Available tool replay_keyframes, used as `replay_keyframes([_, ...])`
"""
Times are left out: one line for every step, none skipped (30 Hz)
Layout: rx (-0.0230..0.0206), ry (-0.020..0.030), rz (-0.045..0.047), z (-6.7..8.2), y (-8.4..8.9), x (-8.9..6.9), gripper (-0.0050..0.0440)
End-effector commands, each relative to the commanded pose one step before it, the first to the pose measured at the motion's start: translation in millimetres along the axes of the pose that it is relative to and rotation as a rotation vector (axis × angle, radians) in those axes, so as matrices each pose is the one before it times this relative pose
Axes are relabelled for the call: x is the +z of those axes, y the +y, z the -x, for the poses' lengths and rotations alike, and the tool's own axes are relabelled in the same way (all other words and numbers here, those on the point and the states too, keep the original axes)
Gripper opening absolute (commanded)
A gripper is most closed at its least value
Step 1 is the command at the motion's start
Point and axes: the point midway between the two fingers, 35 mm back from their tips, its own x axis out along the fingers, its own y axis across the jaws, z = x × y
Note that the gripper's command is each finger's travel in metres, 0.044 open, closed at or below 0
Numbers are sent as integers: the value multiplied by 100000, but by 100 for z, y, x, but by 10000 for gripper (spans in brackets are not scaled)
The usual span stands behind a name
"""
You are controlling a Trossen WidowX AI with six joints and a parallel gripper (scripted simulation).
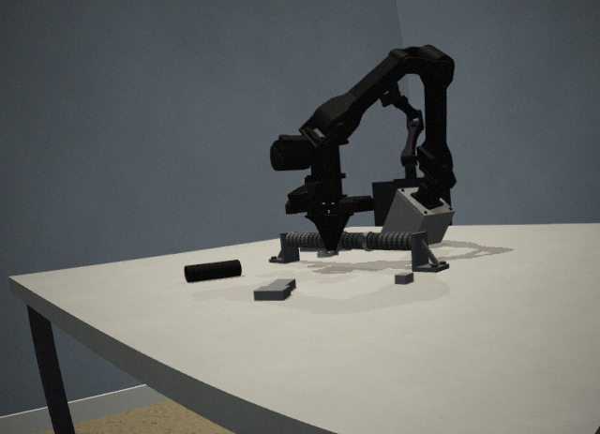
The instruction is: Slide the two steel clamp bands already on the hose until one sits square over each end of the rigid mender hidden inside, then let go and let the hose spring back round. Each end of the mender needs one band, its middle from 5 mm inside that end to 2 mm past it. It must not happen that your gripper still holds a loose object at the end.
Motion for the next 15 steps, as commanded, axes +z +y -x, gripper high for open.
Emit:
replay_keyframes([-134, 521, -273, -157, -589, -39, 0])
replay_keyframes([-1, 0, 0, -1, -111, 0, 0])
replay_keyframes([0, 0, 0, -1, -127, -1, 0])
replay_keyframes([0, 0, 0, -1, -121, -1, 0])
replay_keyframes([0, 0, 0, -1, -111, -1, 0])
replay_keyframes([0, 0, 0, -1, -127, -1, 0])
replay_keyframes([0, 0, 0, -1, -126, -1, 0])
replay_keyframes([0, 0, 0, -1, -122, -1, 0])
replay_keyframes([0, 0, 0, -1, -121, -1, 0])
replay_keyframes([0, 0, 0, -1, -122, -1, 0])
replay_keyframes([0, 0, 0, -1, -123, -1, 0])
replay_keyframes([0, 0, 0, -1, -124, -1, 0])
replay_keyframes([0, 0, 0, -1, -124, -1, 0])
replay_keyframes([0, 0, 0, -1, -124, -1, 0])
replay_keyframes([0, 0, 0, -1, -124, -1, 0])
